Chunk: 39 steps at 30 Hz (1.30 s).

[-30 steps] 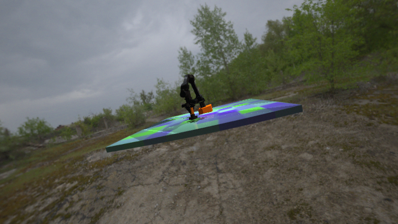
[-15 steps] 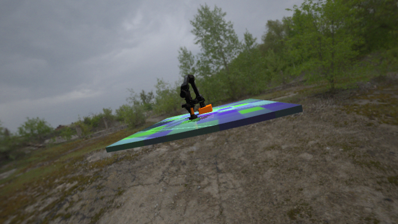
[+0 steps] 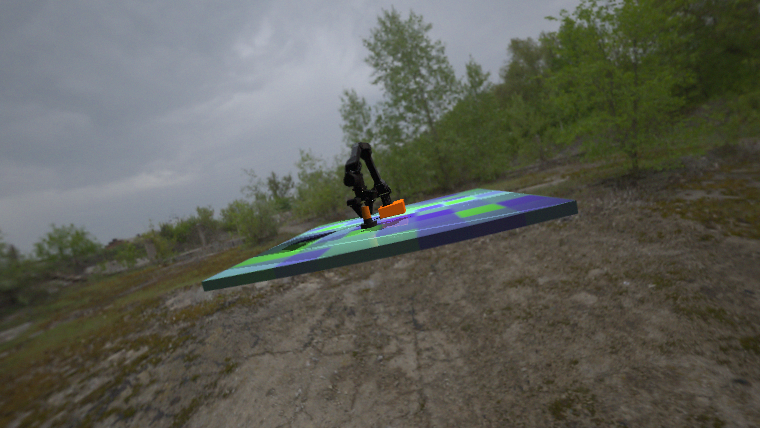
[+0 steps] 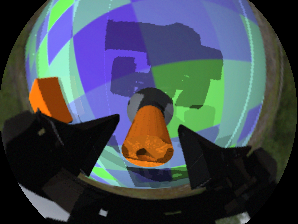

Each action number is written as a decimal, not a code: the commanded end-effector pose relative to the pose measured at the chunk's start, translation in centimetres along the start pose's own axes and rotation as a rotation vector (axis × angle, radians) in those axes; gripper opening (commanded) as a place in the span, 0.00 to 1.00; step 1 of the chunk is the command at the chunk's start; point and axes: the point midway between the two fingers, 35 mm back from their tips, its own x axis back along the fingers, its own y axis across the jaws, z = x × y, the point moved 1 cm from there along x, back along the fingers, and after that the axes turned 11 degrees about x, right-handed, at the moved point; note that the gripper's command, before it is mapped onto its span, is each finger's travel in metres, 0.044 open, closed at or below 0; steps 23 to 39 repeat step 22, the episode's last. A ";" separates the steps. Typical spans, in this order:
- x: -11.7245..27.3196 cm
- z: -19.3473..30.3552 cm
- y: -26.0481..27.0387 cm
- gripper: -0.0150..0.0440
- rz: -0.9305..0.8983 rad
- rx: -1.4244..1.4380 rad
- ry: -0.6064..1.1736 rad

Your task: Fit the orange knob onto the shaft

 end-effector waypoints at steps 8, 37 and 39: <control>3.9 0.0 -0.4 1.00 0.001 0.000 -0.001; 9.5 0.0 -0.4 1.00 0.001 0.000 -0.001; 9.5 0.0 -0.4 1.00 0.001 0.000 -0.001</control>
